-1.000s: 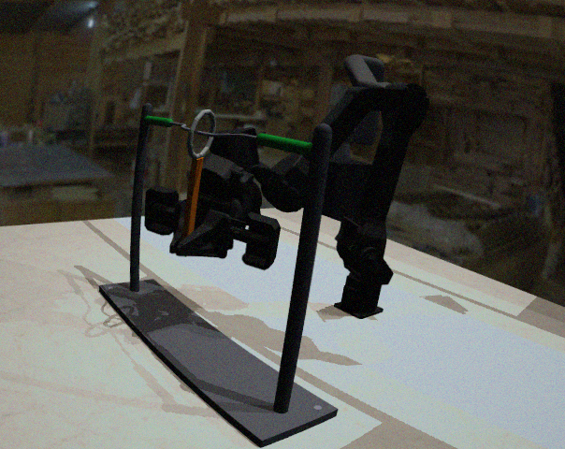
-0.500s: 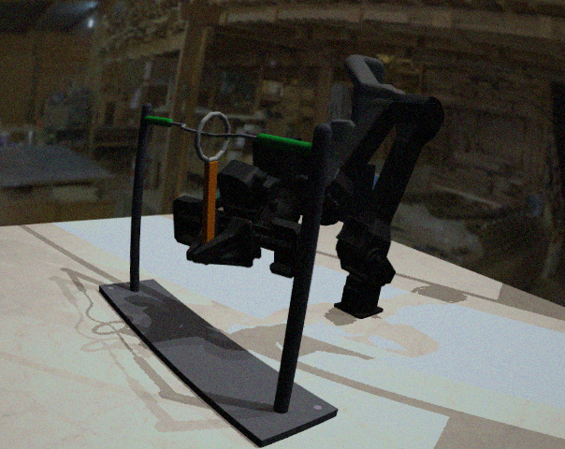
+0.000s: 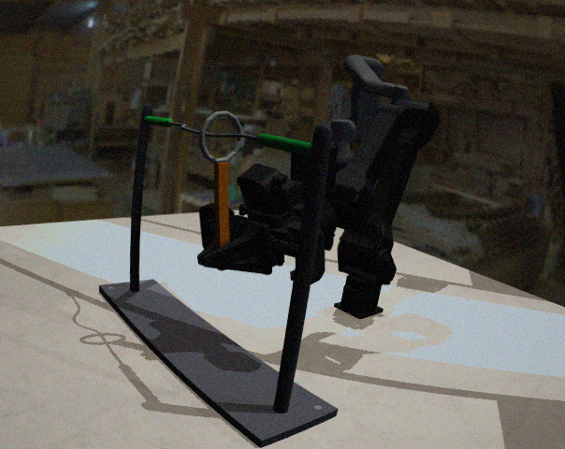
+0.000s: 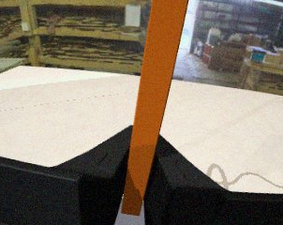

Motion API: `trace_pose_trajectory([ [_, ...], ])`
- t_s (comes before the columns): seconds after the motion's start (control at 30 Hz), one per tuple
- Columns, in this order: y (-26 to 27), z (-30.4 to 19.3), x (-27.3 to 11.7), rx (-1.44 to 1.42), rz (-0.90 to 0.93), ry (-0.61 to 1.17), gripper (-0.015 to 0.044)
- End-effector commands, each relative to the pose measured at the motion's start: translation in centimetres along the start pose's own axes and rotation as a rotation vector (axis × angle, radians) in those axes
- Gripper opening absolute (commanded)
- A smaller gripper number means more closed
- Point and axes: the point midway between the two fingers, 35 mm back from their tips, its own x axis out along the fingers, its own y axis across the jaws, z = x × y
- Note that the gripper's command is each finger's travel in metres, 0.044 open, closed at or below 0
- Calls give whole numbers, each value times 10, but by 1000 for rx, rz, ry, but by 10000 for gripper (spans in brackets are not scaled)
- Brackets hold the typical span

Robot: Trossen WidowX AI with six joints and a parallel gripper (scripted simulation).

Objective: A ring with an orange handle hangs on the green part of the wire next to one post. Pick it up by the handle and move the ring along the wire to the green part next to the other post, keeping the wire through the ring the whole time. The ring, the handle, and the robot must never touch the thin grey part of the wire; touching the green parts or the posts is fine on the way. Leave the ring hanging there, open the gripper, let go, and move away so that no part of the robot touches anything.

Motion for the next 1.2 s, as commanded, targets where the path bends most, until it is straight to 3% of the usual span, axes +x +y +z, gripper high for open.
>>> trace_pose_trajectory([
  [0.0,5,2,0,23,-35,-7,-150],
  [1.17,35,3,3,-18,-88,-9,-150],
])
